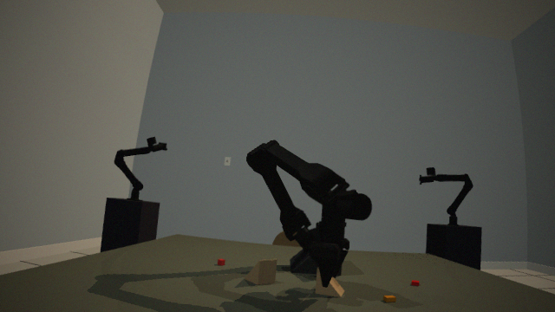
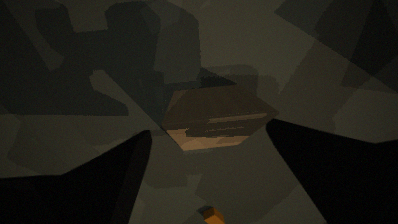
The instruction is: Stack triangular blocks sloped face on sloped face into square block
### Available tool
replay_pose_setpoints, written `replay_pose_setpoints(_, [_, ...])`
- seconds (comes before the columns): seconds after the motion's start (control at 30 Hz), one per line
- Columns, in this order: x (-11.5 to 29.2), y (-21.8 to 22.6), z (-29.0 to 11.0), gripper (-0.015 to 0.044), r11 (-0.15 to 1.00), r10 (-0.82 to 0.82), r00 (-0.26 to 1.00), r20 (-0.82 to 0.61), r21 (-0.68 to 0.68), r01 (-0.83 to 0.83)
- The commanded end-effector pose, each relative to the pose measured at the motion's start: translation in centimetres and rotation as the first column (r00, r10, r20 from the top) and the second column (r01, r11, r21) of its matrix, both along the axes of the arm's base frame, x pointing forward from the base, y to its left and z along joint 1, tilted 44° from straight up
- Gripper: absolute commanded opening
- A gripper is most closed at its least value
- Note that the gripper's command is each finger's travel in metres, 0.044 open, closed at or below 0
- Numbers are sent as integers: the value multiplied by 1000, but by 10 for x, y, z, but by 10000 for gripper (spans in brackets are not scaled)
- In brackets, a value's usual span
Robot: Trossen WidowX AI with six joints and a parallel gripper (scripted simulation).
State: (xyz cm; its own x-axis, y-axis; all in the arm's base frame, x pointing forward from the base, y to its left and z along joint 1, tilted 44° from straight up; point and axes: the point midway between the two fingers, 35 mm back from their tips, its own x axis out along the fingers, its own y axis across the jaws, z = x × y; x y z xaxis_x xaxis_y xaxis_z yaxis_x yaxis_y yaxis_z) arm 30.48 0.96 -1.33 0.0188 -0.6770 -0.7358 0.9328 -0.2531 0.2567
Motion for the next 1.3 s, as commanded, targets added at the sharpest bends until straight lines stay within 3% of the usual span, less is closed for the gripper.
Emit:
replay_pose_setpoints(0.0, [-2,-6,-5,440,1000,7,1000,-8,-9,-7])
replay_pose_setpoints(0.3, [-4,-15,-12,440,1000,6,1000,-8,-12,-6])
replay_pose_setpoints(0.53, [-4,-15,-12,256,1000,6,1000,-8,-12,-6])
replay_pose_setpoints(0.8, [-4,-15,-12,203,1000,6,1000,-8,-12,-6])
replay_pose_setpoints(1.07, [-4,-5,-2,0,1000,4,1000,-6,-8,-4])
replay_pose_setpoints(1.27, [-4,6,10,0,1000,1,1000,-4,-5,-1])
